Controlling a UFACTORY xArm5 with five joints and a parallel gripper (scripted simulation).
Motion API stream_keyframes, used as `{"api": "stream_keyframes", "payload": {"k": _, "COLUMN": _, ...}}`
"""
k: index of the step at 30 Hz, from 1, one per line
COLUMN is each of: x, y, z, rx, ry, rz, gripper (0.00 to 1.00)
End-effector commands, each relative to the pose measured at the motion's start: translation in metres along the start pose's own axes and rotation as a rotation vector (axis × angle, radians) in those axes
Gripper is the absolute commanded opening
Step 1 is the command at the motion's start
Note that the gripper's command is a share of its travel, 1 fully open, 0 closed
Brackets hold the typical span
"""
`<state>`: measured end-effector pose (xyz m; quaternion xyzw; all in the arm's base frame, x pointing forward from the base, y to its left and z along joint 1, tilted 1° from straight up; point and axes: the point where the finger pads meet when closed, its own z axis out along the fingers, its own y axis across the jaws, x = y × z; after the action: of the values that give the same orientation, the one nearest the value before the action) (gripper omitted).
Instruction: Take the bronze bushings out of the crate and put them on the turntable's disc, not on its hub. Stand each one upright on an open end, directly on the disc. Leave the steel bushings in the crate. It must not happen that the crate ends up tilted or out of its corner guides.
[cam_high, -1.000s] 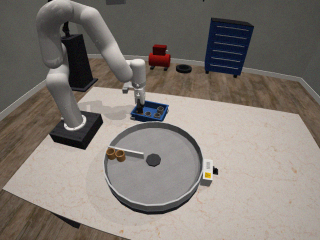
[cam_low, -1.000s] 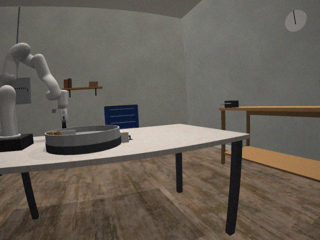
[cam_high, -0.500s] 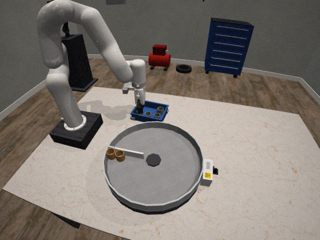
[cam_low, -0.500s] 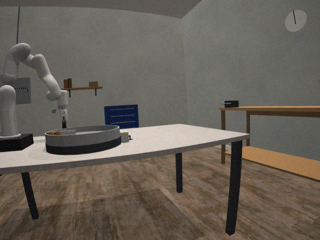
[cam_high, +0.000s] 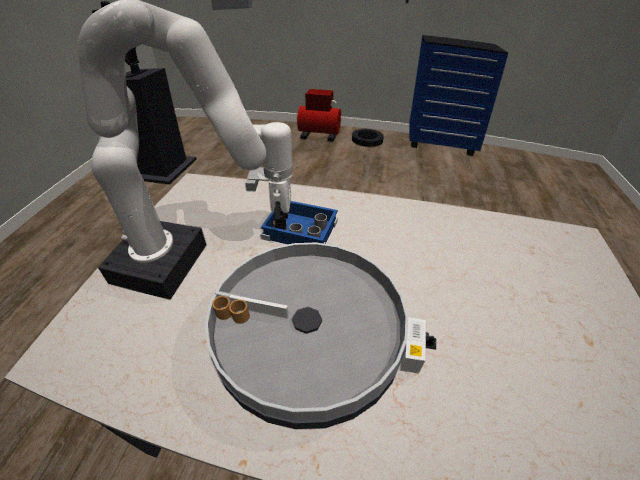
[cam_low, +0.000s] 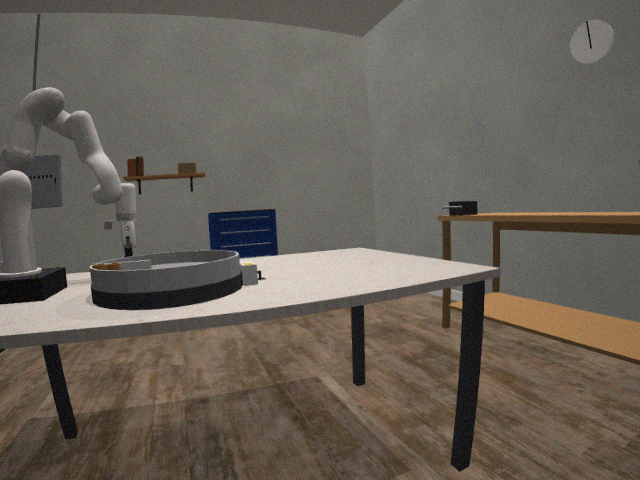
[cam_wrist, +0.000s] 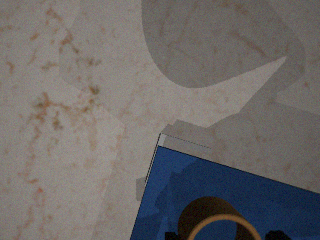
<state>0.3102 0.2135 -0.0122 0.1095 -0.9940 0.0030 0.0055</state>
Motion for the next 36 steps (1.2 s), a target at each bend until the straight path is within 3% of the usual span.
{"api": "stream_keyframes", "payload": {"k": 1, "x": -0.0012, "y": 0.0005, "z": -0.0008, "rx": -0.001, "ry": -0.003, "rz": 0.000, "gripper": 0.48}}
{"api": "stream_keyframes", "payload": {"k": 3, "x": -0.0012, "y": 0.0005, "z": -0.0008, "rx": -0.001, "ry": -0.003, "rz": 0.000, "gripper": 0.48}}
{"api": "stream_keyframes", "payload": {"k": 4, "x": -0.0012, "y": 0.0005, "z": -0.0008, "rx": -0.001, "ry": -0.003, "rz": 0.000, "gripper": 0.00}}
{"api": "stream_keyframes", "payload": {"k": 36, "x": -0.0012, "y": 0.0005, "z": -0.0008, "rx": -0.001, "ry": -0.003, "rz": 0.000, "gripper": 0.00}}
